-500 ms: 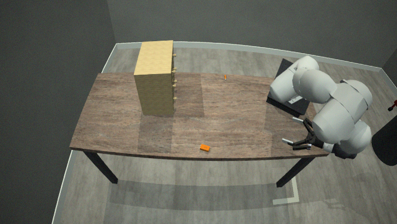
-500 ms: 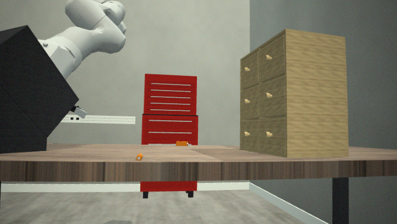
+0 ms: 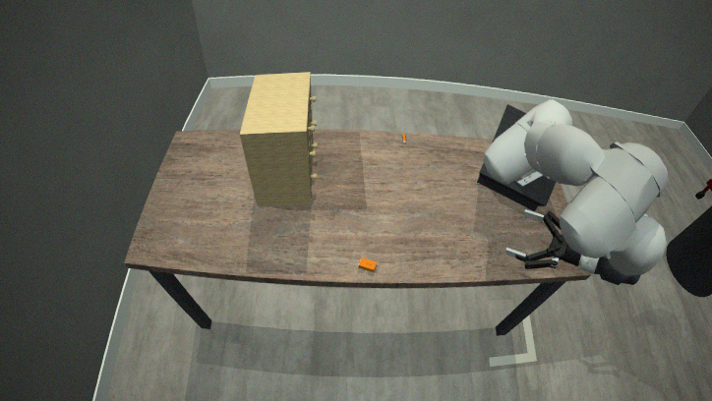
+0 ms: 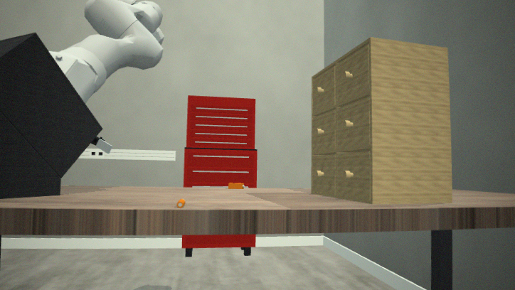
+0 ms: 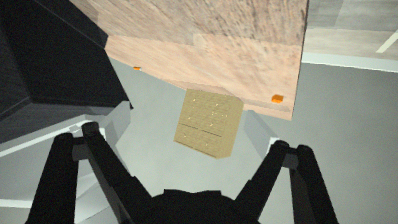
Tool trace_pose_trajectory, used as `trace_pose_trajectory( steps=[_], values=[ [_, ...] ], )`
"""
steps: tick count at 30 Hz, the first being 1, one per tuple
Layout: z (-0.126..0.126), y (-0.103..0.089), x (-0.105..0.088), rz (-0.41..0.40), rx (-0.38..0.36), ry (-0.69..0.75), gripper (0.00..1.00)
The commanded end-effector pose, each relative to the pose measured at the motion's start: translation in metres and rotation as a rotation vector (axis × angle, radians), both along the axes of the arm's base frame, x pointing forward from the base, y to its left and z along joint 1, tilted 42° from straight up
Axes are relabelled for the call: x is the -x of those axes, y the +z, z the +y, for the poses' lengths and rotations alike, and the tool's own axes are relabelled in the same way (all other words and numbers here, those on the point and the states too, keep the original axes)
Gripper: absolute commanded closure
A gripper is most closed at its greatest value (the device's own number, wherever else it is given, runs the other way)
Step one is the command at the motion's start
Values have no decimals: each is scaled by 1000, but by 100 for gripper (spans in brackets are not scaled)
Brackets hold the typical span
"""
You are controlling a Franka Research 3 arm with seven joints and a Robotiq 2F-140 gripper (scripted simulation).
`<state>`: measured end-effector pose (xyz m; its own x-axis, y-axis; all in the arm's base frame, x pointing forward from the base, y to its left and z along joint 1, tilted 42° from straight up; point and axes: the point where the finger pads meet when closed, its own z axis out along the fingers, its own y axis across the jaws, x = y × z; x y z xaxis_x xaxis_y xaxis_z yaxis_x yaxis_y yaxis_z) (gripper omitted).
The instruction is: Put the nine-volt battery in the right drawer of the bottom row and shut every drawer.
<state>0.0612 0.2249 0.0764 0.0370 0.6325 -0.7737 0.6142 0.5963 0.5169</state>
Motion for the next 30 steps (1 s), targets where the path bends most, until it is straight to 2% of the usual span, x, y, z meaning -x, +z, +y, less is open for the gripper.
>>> trace_pose_trajectory(
  steps=[1, 10, 19, 25, 30],
  values=[
    [0, 0, 0, 0, 0, 0, 0],
    [2, 1, 0, 1, -8, -6, 0],
    [12, 4, -4, 6, -52, -37, 0],
    [31, 13, -11, 13, -133, -97, 0],
    [54, 25, -23, 19, -239, -176, 0]
  ],
)
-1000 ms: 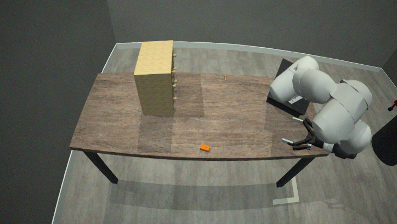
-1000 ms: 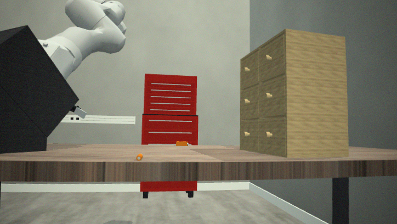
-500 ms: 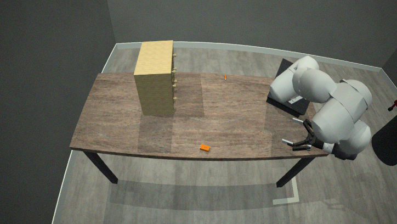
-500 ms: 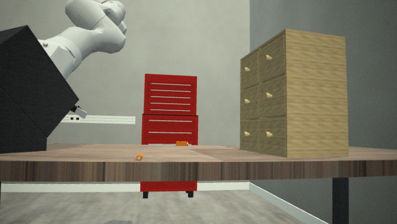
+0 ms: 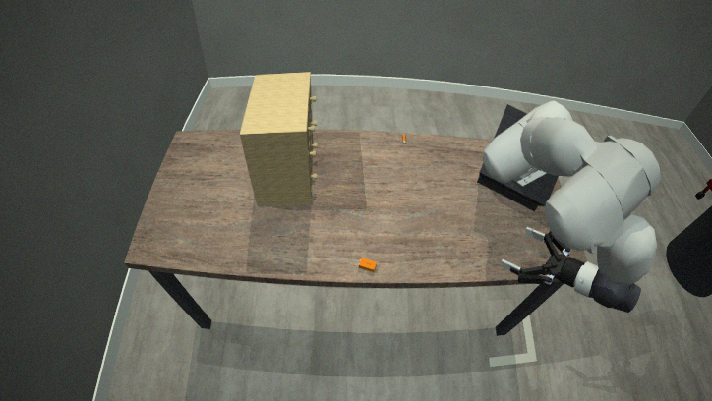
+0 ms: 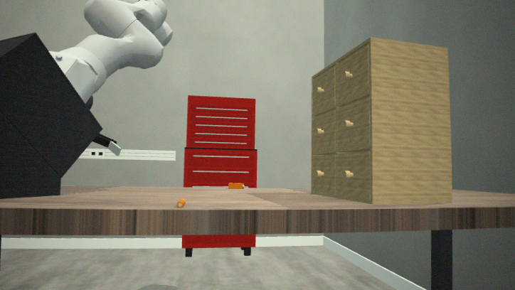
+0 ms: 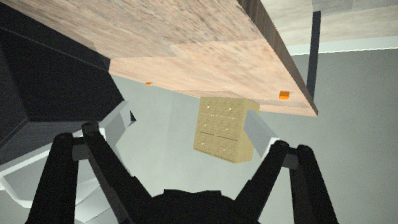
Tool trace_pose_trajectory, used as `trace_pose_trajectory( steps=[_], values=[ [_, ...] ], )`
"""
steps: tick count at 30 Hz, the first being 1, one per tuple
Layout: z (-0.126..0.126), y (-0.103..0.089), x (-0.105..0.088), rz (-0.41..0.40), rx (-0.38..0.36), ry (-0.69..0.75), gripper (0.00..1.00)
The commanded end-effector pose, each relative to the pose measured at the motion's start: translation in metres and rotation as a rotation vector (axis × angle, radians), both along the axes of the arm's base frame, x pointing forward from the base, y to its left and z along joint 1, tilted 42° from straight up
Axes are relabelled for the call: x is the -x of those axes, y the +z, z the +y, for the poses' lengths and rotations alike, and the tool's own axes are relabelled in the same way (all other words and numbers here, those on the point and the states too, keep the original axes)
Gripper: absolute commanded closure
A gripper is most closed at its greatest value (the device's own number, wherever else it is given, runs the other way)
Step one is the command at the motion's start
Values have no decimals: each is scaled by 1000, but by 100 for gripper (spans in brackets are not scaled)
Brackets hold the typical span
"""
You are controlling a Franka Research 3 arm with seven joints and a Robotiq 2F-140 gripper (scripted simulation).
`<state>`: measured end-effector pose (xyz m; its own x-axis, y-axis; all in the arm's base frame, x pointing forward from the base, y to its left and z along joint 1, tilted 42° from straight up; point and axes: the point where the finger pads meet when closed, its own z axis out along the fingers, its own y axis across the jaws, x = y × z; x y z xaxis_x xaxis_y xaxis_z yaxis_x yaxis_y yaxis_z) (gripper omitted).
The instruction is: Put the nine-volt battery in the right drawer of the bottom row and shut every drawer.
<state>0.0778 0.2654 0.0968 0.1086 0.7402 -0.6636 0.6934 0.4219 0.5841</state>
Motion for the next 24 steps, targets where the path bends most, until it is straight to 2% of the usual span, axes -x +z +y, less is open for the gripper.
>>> trace_pose_trajectory(
  steps=[1, 4, 6, 12, 13, 21, 23, 24],
  values=[
    [19, 9, -10, -5, -101, -68, 0],
    [37, 21, -22, -3, -186, -134, 0],
    [37, 21, -22, -3, -186, -134, 0],
    [75, 60, -62, -8, -396, -302, 0],
    [75, 60, -62, -8, -396, -302, 0],
    [97, 98, -102, -21, -564, -440, 0],
    [97, 98, -102, -21, -564, -440, 0],
    [99, 103, -108, -24, -586, -458, 0]
  ],
)
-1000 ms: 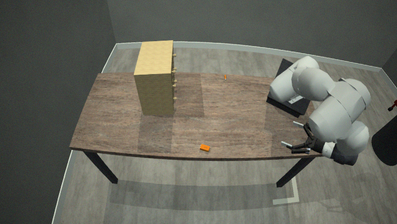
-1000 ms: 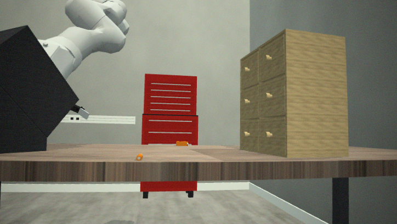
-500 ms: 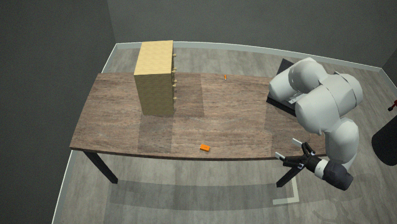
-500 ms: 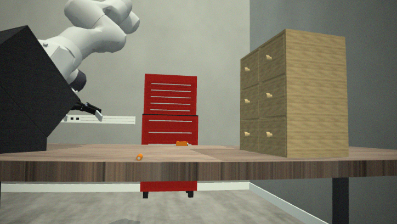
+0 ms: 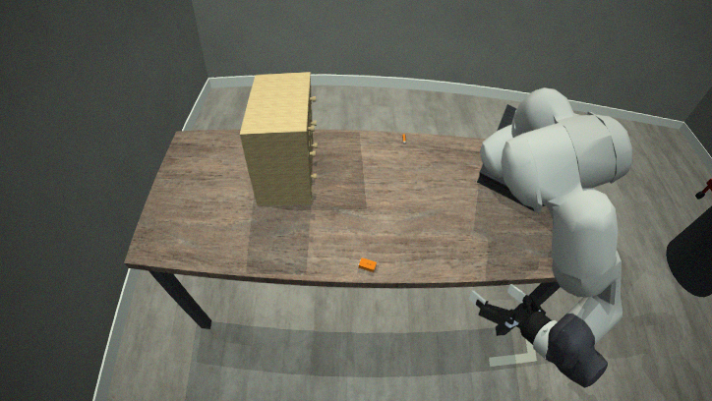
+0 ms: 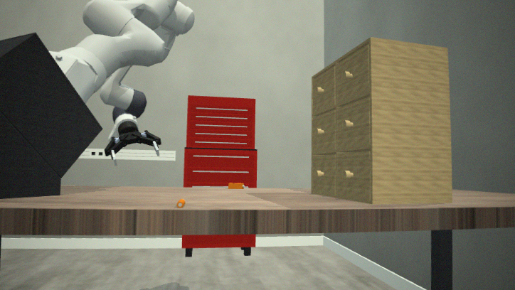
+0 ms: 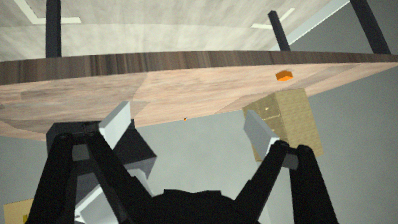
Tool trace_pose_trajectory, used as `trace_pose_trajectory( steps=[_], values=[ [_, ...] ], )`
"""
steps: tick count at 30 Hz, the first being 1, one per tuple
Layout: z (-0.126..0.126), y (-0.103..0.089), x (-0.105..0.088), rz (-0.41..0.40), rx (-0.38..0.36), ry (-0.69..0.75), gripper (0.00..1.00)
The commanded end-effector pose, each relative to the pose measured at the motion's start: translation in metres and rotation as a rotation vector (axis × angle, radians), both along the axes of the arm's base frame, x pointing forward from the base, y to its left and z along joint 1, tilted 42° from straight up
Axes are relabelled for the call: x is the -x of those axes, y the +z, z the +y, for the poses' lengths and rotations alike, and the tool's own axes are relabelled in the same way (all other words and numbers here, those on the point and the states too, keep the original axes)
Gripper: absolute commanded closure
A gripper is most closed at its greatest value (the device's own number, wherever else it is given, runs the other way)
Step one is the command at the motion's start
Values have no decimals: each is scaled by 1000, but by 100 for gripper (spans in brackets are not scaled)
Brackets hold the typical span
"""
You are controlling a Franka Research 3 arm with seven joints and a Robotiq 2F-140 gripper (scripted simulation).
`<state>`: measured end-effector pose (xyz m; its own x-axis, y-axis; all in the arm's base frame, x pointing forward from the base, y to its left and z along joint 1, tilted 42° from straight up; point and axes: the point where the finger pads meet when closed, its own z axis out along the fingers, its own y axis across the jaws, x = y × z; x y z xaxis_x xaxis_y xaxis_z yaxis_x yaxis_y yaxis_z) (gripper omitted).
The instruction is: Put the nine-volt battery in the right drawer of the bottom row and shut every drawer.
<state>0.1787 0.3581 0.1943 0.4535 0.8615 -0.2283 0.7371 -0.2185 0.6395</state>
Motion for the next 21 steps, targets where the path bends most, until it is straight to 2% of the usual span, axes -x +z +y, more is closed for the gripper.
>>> trace_pose_trajectory(
  steps=[1, 11, 14, 16, 21],
  values=[
    [8, 11, -13, -26, -80, -70, 0],
    [17, 76, -83, -56, -316, -284, 0],
    [14, 99, -107, -68, -391, -355, 0],
    [14, 99, -107, -68, -391, -355, 0],
    [2, 140, -150, -94, -522, -480, 0]
  ],
)
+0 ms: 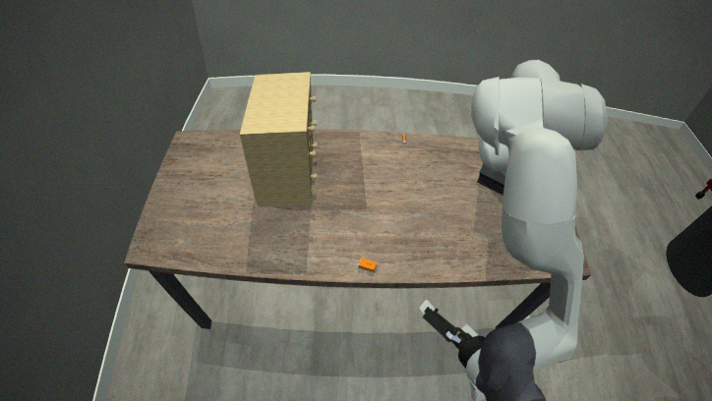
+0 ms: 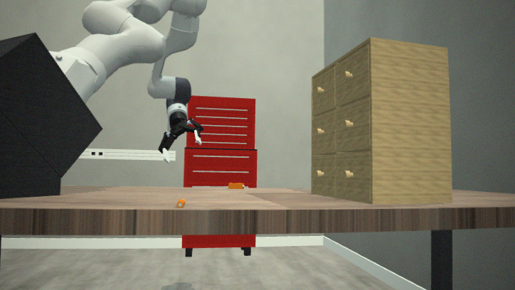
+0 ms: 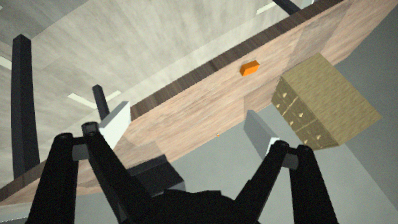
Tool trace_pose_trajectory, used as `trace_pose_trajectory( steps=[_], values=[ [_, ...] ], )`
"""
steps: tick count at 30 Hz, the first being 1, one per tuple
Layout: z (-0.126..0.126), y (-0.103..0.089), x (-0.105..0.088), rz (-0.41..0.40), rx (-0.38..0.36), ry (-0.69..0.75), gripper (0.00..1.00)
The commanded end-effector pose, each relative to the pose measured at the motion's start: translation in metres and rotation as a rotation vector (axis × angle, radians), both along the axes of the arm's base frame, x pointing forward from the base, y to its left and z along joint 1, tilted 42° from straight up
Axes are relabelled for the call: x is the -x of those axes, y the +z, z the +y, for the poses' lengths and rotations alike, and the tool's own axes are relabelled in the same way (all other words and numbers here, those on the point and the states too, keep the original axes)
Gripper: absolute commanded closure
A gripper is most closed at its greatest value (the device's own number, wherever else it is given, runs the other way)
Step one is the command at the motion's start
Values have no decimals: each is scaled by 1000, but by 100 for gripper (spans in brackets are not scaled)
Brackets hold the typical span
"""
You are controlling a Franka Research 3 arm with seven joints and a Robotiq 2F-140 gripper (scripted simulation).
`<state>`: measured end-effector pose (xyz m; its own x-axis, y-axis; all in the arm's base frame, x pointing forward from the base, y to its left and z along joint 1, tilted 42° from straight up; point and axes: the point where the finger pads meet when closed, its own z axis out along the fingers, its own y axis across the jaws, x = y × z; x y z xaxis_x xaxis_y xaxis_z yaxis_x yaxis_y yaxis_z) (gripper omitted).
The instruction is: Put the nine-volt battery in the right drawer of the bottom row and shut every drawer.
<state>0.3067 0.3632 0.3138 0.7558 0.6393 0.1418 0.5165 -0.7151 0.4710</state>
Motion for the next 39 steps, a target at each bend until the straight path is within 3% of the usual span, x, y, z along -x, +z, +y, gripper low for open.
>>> trace_pose_trajectory(
  steps=[1, 9, 12, 15, 27, 29, 35, 39],
  values=[
    [-7, 29, -31, -36, -115, -123, 0],
    [-55, 101, -103, -84, -337, -348, 0],
    [-55, 101, -103, -84, -337, -348, 0],
    [-68, 115, -117, -95, -380, -393, 0],
    [-133, 171, -167, -143, -558, -581, 0],
    [-133, 171, -167, -143, -558, -581, 0],
    [-173, 198, -189, -169, -648, -677, 0],
    [-191, 204, -197, -181, -680, -739, 0]
  ],
)
